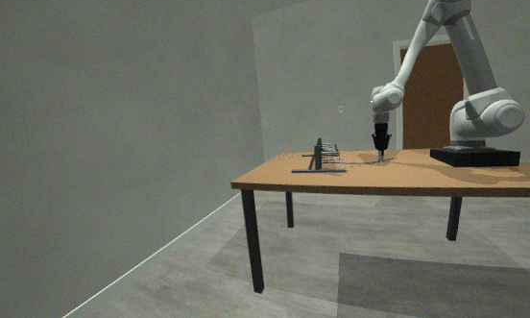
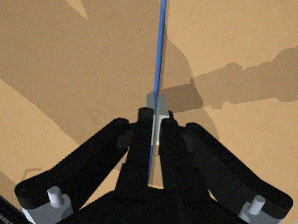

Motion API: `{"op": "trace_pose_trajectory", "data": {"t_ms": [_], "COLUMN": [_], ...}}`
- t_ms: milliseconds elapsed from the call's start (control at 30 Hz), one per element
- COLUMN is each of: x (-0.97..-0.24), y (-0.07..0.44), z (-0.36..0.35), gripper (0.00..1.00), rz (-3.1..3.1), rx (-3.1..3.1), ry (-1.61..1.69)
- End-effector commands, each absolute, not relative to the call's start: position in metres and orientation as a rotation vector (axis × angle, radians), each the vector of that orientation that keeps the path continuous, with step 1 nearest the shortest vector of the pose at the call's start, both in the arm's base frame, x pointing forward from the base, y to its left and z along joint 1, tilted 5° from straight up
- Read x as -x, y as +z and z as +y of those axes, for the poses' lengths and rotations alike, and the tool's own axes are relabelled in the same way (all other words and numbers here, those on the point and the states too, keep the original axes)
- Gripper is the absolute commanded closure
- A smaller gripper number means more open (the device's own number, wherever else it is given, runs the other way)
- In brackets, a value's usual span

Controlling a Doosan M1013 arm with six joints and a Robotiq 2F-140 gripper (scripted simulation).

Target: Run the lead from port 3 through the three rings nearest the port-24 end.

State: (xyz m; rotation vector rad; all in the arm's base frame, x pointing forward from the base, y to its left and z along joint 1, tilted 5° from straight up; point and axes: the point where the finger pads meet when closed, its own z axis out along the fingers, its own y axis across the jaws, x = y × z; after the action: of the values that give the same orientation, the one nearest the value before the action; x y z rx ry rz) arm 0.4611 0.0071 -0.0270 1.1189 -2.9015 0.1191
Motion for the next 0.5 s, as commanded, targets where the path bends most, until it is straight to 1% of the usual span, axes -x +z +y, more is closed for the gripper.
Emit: {"op": "trace_pose_trajectory", "data": {"t_ms": [0, 467], "x": [-0.4568, -0.4569], "y": [-0.0298, -0.027], "z": [0.0041, 0.0044], "gripper": [1.0, 1.0], "rz": [-2.896, -2.896], "rx": [-1.115, -1.115], "ry": [0.12, 0.12]}}
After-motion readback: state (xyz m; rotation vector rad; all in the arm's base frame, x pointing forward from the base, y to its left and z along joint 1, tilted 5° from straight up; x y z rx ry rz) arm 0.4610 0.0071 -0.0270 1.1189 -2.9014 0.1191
